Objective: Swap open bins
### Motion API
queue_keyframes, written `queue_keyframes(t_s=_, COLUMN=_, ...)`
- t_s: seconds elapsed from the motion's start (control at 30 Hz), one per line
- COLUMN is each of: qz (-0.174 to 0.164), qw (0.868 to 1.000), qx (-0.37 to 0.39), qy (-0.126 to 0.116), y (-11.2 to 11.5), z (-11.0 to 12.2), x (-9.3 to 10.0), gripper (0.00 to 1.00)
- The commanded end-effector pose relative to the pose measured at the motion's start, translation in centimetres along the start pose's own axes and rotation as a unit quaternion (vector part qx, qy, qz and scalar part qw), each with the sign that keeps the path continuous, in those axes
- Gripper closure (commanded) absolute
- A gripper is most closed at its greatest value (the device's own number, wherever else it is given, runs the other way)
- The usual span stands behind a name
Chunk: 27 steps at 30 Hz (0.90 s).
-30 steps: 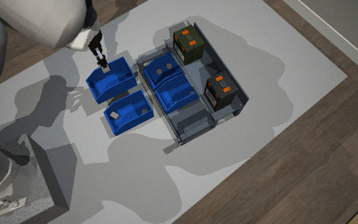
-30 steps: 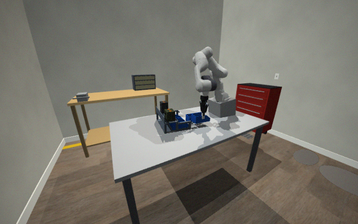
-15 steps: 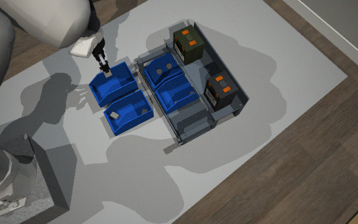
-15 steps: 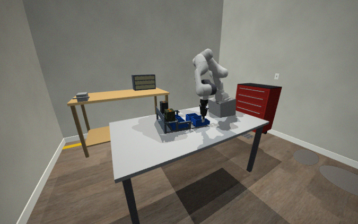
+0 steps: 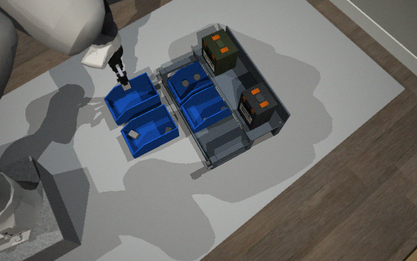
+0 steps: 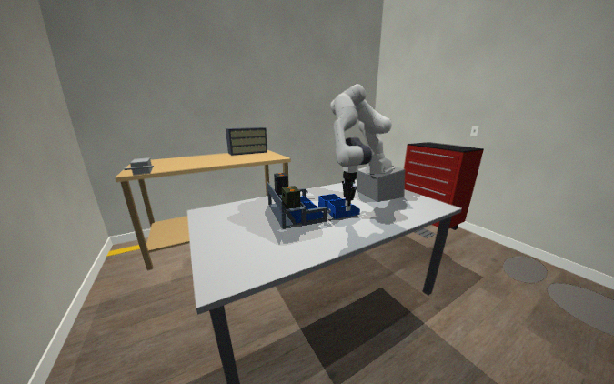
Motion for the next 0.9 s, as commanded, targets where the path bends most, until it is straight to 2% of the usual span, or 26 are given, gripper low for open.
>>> queue_keyframes(t_s=0.0, qz=-0.001, qw=1.000, qx=-0.004, qy=0.002, y=0.06, z=0.18, x=-0.04, gripper=1.00)
queue_keyframes(t_s=0.87, qz=-0.001, qw=1.000, qx=-0.004, qy=0.002, y=0.22, z=0.44, x=-0.25, gripper=1.00)
Point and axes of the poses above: the point where the finger pads meet when closed, its own x axis back along the fingers, its own z axis across the jaws, y = z × x, the point moved 4 cm from there along x, back along the fingers, and after that the axes turned 6 degrees about -x, right-handed, at the moved point
